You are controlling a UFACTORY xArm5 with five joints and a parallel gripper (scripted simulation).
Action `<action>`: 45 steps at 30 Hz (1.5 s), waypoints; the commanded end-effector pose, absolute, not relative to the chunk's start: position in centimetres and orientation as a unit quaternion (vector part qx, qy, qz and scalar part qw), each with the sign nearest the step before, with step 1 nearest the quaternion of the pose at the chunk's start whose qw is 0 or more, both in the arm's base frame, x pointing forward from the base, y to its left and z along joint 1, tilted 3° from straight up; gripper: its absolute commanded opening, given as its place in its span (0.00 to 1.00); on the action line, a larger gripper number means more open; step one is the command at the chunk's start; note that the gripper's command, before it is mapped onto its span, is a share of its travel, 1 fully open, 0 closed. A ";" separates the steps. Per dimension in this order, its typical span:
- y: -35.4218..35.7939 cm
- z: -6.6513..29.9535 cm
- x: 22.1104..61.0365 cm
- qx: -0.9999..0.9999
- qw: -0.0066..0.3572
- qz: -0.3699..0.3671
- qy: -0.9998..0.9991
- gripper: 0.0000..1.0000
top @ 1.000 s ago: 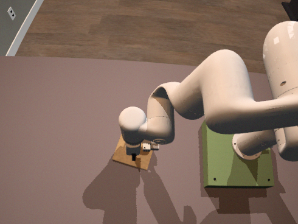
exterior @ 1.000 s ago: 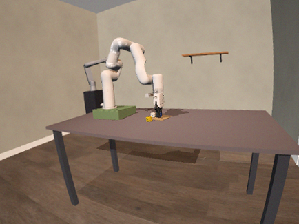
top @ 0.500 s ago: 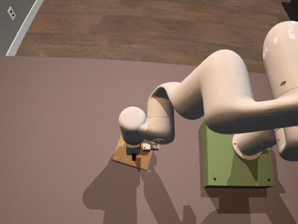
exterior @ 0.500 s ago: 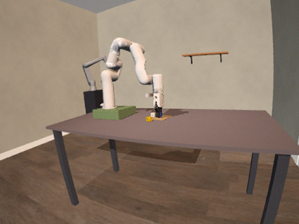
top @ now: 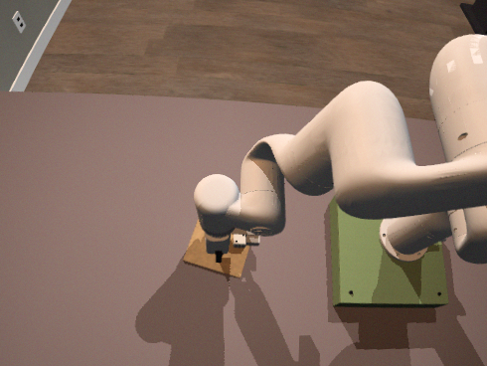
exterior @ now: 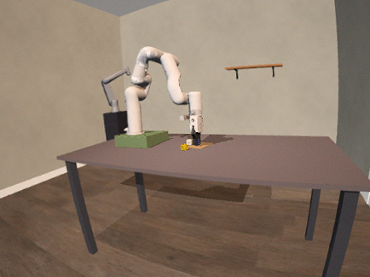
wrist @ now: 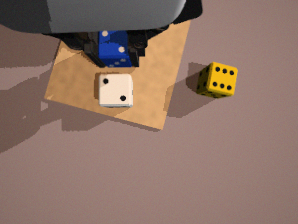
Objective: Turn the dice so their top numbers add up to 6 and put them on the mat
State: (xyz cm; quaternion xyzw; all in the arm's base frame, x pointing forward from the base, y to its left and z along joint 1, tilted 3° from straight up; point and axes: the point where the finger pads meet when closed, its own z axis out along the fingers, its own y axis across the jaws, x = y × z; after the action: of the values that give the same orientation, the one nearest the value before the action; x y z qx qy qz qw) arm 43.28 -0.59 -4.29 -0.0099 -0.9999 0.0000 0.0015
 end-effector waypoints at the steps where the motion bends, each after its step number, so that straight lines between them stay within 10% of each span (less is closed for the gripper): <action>1: -0.6 -4.2 43.4 -0.010 0.000 0.000 -1.000 0.31; 12: -0.6 -4.2 43.4 -0.010 0.000 0.000 -1.000 0.47; 45: -1.0 3.3 43.4 -0.010 0.000 0.000 -1.000 0.47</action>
State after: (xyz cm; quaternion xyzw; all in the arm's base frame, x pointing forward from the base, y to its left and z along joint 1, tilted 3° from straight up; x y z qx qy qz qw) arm 43.38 -0.86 0.53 -0.0100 -0.9999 0.0000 0.0009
